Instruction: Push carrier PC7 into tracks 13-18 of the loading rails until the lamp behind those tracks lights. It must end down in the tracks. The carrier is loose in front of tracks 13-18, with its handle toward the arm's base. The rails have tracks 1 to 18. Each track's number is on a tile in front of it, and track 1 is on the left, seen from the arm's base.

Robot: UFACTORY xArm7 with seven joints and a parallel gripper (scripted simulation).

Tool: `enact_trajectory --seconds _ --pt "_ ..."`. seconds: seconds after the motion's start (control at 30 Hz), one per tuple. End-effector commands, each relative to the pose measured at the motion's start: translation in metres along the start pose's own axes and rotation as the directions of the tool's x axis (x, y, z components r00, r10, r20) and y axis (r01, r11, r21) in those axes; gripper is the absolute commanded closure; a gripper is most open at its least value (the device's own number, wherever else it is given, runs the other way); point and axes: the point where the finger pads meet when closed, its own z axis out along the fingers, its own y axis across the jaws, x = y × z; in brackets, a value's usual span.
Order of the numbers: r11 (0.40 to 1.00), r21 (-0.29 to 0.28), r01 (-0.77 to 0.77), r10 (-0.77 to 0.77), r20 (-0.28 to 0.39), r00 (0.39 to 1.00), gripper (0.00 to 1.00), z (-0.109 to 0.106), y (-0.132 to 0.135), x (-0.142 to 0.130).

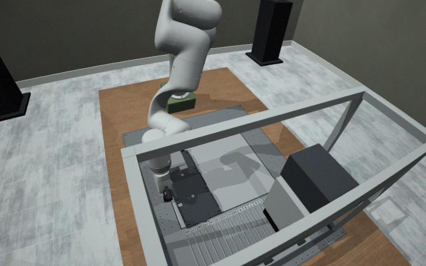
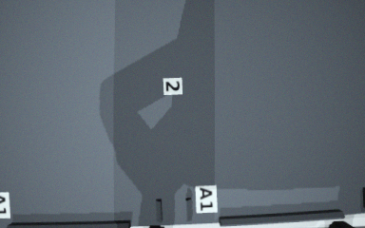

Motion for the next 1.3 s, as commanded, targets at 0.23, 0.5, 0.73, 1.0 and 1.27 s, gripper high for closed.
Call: enact_trajectory --seconds 0.23,0.5,0.73,1.0,1.27 --pt "1.000 -0.004 0.000 0.000 0.001 1.000 0.00 -0.001 0.001 -0.005" --pt "1.000 -0.004 0.000 0.000 0.001 1.000 0.00 -0.001 0.001 -0.010" --pt "1.000 -0.004 0.000 0.000 0.001 1.000 0.00 -0.001 0.001 -0.013" --pt "1.000 -0.004 0.000 0.000 0.002 1.000 0.00 -0.001 0.001 -0.019" --pt "1.000 -0.004 0.000 0.000 0.002 1.000 0.00 -0.001 0.001 -0.023"
